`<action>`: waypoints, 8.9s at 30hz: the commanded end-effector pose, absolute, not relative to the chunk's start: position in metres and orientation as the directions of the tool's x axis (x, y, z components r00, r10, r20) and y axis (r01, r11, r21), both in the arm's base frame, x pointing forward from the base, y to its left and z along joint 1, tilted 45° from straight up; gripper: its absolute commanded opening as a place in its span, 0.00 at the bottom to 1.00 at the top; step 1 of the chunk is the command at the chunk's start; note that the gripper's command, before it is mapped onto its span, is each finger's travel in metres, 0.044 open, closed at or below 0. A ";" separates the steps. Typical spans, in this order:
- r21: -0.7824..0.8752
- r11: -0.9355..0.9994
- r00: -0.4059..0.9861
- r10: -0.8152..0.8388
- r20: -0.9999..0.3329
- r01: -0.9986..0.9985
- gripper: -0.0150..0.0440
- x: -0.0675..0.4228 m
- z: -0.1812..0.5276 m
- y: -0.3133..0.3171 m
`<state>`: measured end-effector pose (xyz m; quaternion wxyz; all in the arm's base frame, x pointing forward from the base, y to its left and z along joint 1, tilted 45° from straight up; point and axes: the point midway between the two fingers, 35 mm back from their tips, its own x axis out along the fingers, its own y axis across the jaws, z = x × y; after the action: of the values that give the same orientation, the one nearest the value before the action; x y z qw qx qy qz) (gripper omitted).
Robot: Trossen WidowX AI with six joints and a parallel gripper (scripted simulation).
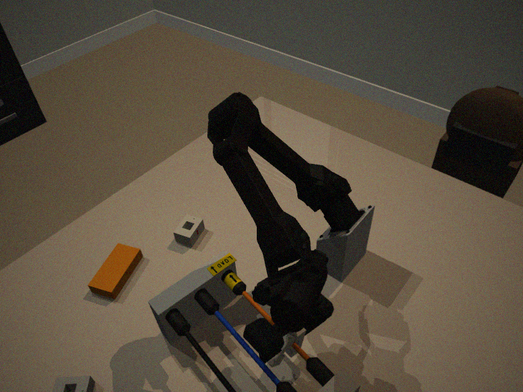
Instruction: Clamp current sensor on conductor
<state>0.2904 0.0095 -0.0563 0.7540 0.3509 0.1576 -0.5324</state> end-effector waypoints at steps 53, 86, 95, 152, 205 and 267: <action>0.385 0.164 0.385 -0.690 -0.613 0.908 1.00 0.299 -0.055 0.006; 0.385 0.164 0.385 -0.690 -0.613 0.908 1.00 0.299 -0.055 0.006; 0.385 0.164 0.385 -0.690 -0.613 0.908 1.00 0.299 -0.055 0.006; 0.361 0.187 0.383 -0.692 -0.611 0.914 0.95 0.290 -0.056 0.009; 0.361 0.187 0.383 -0.692 -0.611 0.914 0.25 0.290 -0.056 0.009; 0.132 -0.090 0.031 -0.703 -0.711 0.987 0.25 0.288 -0.046 0.018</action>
<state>0.2884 0.0185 -0.0461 0.6377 0.3286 0.2170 -0.6620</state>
